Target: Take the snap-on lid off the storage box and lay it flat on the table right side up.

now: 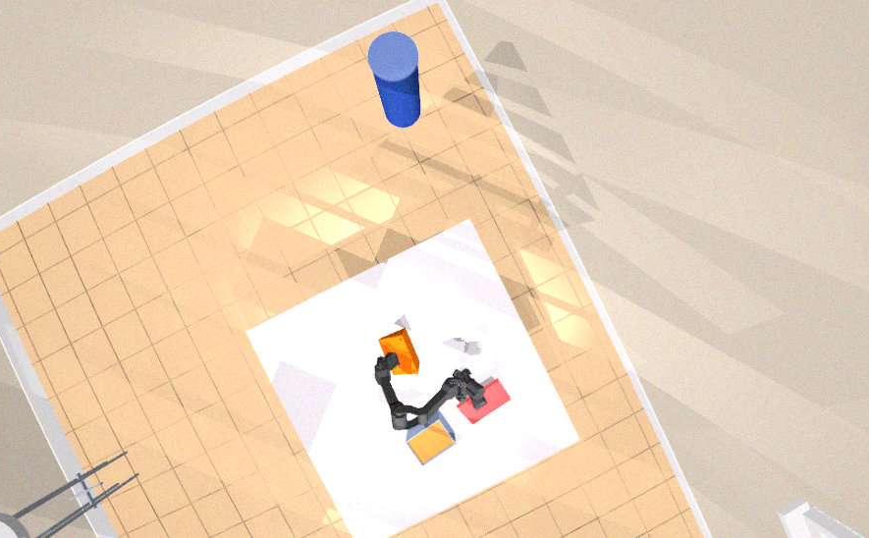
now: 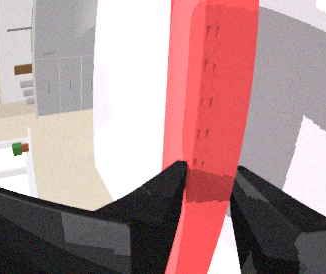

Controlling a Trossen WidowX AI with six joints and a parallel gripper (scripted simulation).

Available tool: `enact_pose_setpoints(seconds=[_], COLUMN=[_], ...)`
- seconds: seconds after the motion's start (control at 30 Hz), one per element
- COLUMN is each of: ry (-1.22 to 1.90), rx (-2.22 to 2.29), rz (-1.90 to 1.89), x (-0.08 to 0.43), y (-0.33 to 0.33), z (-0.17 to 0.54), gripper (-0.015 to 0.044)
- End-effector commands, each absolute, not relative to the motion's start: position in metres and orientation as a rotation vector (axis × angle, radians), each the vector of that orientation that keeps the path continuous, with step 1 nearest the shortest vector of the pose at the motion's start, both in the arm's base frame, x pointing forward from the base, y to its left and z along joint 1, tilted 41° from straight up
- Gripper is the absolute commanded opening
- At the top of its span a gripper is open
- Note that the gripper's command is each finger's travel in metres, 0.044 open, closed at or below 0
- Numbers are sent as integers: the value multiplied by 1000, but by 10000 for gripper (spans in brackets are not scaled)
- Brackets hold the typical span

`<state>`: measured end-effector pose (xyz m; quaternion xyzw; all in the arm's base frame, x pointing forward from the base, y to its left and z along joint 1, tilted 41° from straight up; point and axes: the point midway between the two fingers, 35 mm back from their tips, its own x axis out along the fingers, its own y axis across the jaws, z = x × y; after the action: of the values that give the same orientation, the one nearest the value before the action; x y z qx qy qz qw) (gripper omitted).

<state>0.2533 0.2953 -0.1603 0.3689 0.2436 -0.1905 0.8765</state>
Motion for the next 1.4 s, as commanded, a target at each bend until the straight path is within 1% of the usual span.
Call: enact_pose_setpoints(seconds=[0.0,0.97,1.0,1.3,1.33,1.37], ry=[515,514,507,515,515,515], rx=[739,739,756,739,739,739], rz=[-430,-430,-414,-430,-430,-430], x=[255,257,257,258,258,258], y=[279,266,276,277,277,277], z=[-174,-189,-180,-179,-179,-179], gripper=[0,0,26,262,275,275])
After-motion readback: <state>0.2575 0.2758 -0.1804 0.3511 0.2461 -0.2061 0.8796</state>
